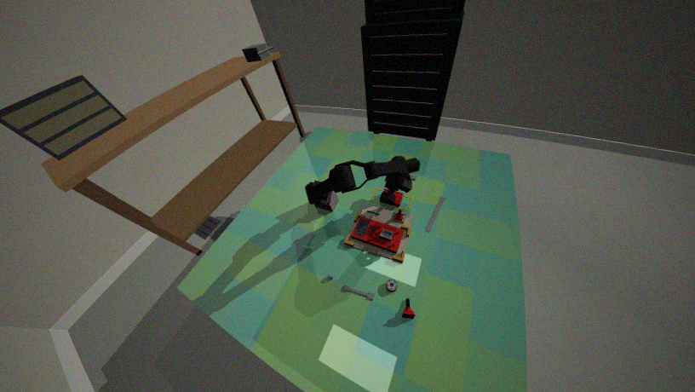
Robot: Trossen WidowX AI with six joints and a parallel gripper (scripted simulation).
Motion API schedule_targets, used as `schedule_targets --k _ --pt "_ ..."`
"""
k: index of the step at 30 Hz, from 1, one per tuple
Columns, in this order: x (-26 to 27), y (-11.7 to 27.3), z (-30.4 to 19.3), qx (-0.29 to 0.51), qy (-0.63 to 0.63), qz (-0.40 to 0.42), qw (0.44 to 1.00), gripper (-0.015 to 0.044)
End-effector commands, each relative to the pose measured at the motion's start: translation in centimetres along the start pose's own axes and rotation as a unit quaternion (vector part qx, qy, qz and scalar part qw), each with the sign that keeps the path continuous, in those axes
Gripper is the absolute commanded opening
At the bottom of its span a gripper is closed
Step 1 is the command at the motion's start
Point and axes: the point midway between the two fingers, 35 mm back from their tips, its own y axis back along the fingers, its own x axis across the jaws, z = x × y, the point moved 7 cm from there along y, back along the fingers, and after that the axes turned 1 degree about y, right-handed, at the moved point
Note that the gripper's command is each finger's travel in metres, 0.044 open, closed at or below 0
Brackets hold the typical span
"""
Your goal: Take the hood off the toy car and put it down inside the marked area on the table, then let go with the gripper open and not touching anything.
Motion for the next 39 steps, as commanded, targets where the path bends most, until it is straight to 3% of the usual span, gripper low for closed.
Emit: schedule_targets --k 1,17,25,39 --pt "0.0 0.0 0.0 0.000 0.000 0.000 1.000 0.0026" --pt "0.0 0.2 0.0 0.000 0.000 0.000 1.000 0.0440" --pt "0.2 6.9 -0.1 -0.002 0.001 -0.002 1.000 0.0440" --pt "0.2 7.2 -0.1 -0.003 0.001 -0.002 1.000 0.0440"
